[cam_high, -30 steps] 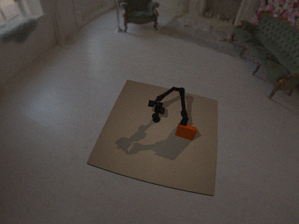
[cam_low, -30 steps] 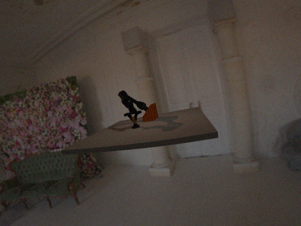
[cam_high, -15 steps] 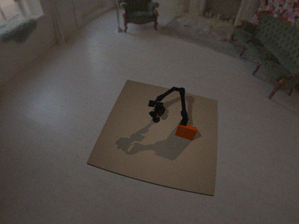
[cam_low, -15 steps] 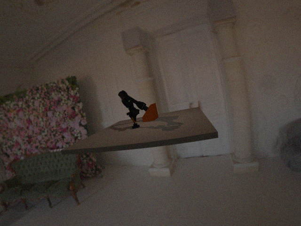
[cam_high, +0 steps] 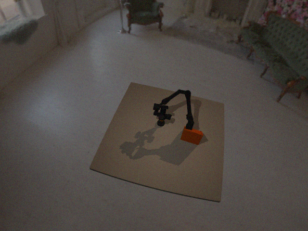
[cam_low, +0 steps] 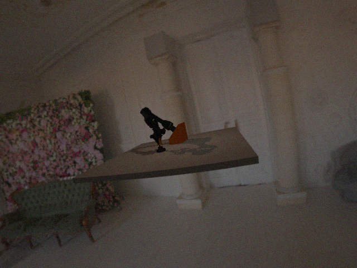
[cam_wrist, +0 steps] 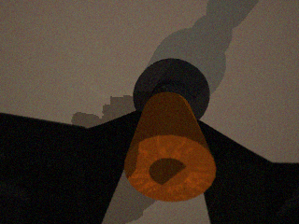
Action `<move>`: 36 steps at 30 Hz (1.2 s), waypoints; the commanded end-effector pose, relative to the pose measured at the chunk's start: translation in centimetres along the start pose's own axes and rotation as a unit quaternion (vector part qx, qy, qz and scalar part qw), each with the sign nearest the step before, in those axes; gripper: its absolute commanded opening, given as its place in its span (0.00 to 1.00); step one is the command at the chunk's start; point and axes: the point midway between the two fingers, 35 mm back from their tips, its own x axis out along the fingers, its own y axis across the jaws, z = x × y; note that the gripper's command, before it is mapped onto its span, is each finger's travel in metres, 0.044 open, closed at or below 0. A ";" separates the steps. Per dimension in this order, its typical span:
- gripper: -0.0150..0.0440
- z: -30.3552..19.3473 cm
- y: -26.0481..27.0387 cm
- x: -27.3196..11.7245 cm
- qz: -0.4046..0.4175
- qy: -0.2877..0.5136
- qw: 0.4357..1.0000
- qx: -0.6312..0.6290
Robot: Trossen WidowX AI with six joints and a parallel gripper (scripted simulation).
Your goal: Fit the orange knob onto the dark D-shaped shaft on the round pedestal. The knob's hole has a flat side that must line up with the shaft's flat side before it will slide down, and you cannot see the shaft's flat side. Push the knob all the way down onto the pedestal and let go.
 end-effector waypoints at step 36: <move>0.25 0.2 -0.8 -0.3 -0.003 -0.002 0.630 0.776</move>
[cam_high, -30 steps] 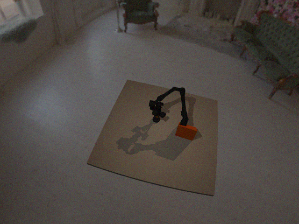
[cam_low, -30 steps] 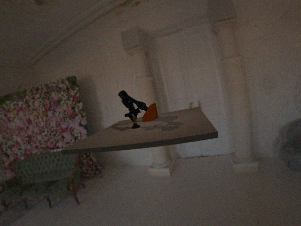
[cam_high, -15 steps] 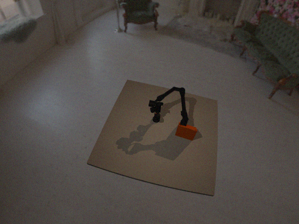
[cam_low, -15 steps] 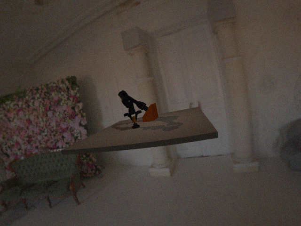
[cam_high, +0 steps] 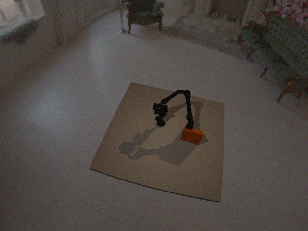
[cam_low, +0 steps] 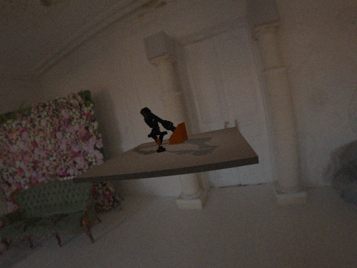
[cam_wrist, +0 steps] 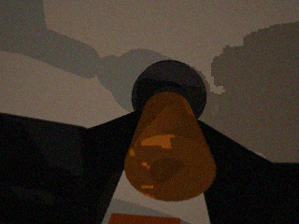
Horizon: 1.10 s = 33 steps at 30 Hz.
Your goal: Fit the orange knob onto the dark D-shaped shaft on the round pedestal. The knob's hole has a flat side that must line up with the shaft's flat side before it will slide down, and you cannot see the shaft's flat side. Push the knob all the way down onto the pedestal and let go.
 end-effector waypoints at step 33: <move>0.25 -0.3 -0.3 0.0 -0.001 -0.003 1.000 0.006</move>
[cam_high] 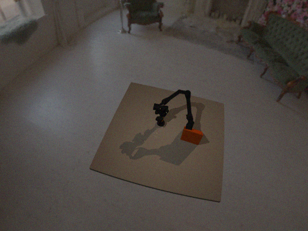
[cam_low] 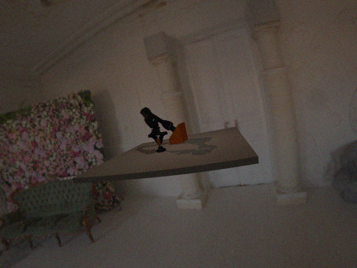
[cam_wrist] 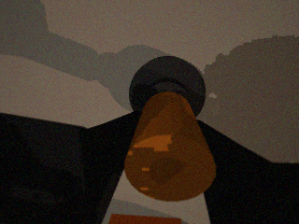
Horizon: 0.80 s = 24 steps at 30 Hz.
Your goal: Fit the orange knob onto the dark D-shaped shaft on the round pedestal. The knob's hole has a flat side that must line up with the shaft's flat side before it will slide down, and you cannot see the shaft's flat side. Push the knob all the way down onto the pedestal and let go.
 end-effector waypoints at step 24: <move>0.25 0.6 0.2 0.0 -0.001 -0.002 0.995 0.104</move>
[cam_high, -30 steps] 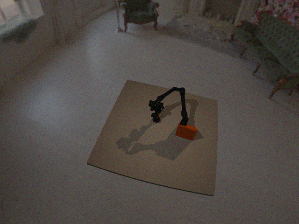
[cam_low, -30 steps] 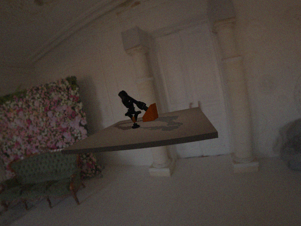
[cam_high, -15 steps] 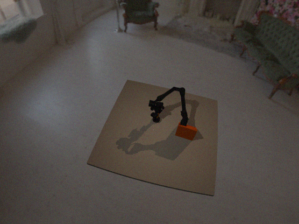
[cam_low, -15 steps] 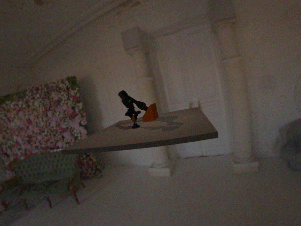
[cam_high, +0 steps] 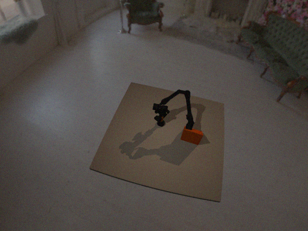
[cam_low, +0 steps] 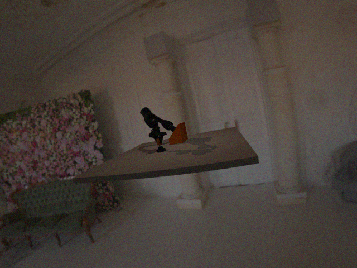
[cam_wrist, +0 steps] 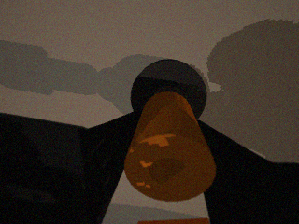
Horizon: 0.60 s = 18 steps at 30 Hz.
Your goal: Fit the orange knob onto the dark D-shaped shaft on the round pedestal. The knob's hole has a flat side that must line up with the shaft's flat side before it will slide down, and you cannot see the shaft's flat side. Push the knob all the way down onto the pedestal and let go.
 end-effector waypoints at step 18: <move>0.25 -0.3 -0.4 -0.2 0.000 -0.003 0.994 0.111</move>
